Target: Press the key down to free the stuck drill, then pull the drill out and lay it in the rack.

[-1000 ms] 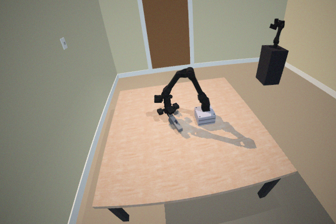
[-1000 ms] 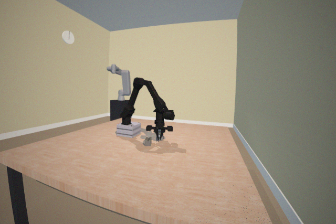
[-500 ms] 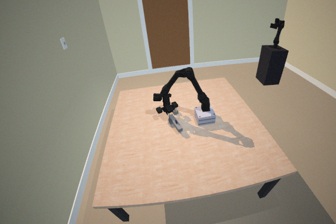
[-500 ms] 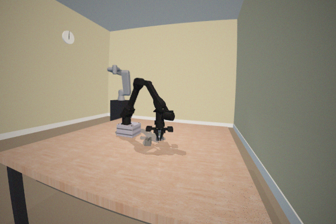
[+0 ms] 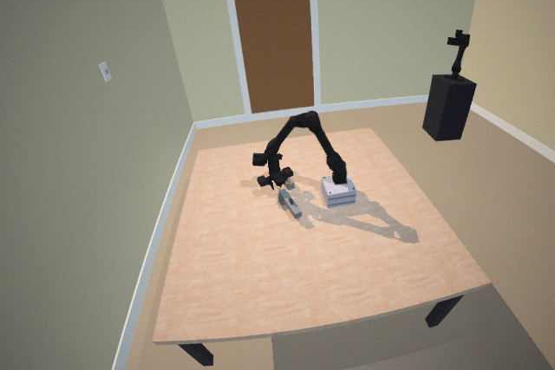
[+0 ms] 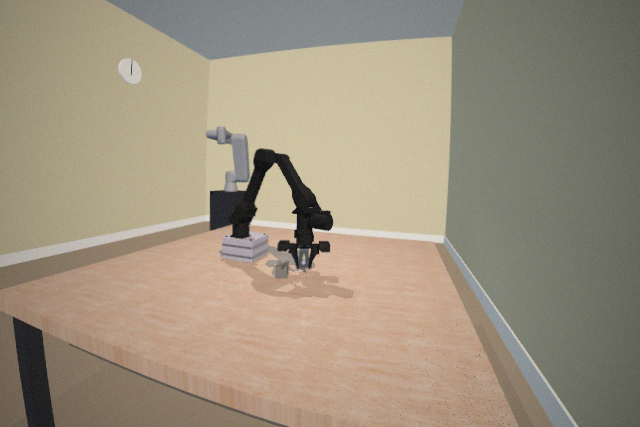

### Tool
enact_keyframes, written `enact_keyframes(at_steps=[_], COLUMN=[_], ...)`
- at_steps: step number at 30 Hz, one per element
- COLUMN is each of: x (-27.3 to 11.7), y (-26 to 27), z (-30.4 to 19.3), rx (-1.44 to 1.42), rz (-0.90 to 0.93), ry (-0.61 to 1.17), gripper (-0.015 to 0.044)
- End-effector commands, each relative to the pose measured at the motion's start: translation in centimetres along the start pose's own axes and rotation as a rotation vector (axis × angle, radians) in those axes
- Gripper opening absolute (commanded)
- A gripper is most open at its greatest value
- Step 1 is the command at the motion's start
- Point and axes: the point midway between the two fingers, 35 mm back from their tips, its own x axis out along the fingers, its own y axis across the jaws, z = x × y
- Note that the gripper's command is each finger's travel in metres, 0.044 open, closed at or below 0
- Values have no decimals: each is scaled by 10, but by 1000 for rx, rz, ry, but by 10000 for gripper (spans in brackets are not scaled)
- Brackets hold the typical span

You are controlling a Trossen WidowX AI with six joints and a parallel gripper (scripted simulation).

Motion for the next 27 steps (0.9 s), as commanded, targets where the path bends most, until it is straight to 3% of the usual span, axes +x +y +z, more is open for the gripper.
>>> enact_keyframes(at_steps=[1,7,27], x=[1,1,3], y=[0,0,-2], z=[1,4,12], rx=[2,1,1], rz=[1,2,2], ry=[-1,-1,-1], gripper=[289,440,440])
